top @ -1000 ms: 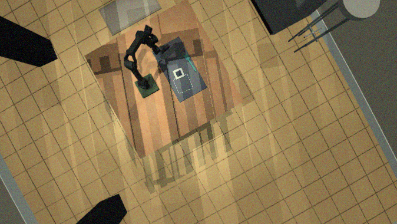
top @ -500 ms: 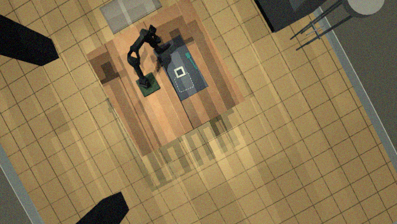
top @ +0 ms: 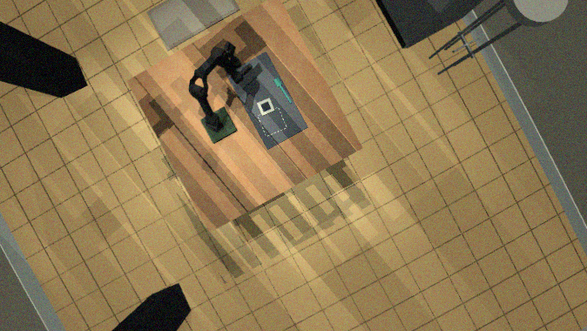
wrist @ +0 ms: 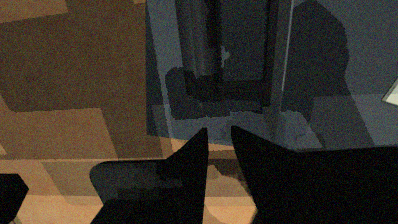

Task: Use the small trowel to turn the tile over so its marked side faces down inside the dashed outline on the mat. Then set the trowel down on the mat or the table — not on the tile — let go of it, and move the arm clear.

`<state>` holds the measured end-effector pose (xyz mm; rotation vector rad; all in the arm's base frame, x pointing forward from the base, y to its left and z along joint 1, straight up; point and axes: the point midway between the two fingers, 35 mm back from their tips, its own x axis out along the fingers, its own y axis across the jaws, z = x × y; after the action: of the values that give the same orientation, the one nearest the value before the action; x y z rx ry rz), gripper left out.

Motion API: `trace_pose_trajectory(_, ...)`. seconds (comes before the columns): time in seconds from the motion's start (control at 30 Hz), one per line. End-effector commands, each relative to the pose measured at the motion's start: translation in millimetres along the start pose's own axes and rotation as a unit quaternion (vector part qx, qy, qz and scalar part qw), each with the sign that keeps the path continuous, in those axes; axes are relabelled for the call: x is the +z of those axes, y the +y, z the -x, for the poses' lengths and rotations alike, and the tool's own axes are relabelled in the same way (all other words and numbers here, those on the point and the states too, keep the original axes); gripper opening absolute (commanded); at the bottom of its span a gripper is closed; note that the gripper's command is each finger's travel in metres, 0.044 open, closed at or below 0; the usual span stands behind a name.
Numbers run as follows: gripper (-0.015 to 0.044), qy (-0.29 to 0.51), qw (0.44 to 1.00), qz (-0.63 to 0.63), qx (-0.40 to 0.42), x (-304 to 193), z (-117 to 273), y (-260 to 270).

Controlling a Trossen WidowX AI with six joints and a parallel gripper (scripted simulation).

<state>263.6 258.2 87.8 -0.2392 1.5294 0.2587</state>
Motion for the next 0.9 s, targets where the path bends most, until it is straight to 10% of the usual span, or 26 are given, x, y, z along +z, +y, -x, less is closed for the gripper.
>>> trace_pose_trajectory(0.0,0.0100,-0.003,1.000,0.002,0.003,-0.6,0.0,-5.5)
trace_pose_trajectory(0.87,0.0100,-0.003,1.000,0.002,0.001,-0.1,-2.9,-57.6)
